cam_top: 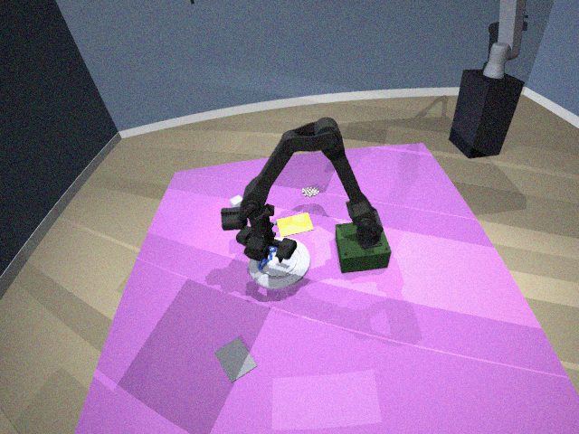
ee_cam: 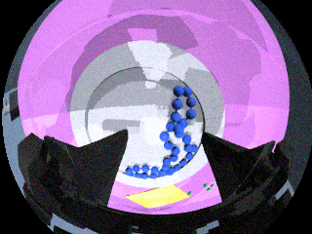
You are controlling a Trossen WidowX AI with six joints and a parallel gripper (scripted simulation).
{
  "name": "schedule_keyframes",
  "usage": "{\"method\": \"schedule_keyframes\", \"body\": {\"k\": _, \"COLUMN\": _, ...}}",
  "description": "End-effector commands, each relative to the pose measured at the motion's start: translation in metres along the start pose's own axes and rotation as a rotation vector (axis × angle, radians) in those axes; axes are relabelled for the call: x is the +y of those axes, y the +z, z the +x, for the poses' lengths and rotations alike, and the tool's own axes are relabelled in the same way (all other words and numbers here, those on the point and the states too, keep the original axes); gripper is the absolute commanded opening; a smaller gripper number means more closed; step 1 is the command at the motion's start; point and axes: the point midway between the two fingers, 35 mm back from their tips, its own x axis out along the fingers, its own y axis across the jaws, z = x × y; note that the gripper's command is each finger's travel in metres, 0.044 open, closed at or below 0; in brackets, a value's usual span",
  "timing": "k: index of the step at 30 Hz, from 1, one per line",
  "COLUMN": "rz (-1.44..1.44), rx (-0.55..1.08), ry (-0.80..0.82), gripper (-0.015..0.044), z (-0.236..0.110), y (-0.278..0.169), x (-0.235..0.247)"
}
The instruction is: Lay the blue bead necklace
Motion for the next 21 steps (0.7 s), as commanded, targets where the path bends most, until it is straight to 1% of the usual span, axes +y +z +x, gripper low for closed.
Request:
{"method": "schedule_keyframes", "body": {"k": 1, "rz": -0.006, "rx": 0.006, "ry": 0.008, "gripper": 0.038, "z": 0.0043, "y": -0.0013, "x": 0.0019}}
{"method": "schedule_keyframes", "body": {"k": 4, "rz": -0.006, "rx": 0.006, "ry": 0.008, "gripper": 0.038, "z": 0.0043, "y": -0.0013, "x": 0.0019}}
{"method": "schedule_keyframes", "body": {"k": 15, "rz": 0.0, "rx": 0.002, "ry": 0.003, "gripper": 0.0091, "z": 0.0019, "y": -0.0004, "x": 0.0009}}
{"method": "schedule_keyframes", "body": {"k": 21, "rz": 0.0, "rx": 0.002, "ry": 0.003, "gripper": 0.0051, "z": 0.0019, "y": -0.0004, "x": 0.0009}}
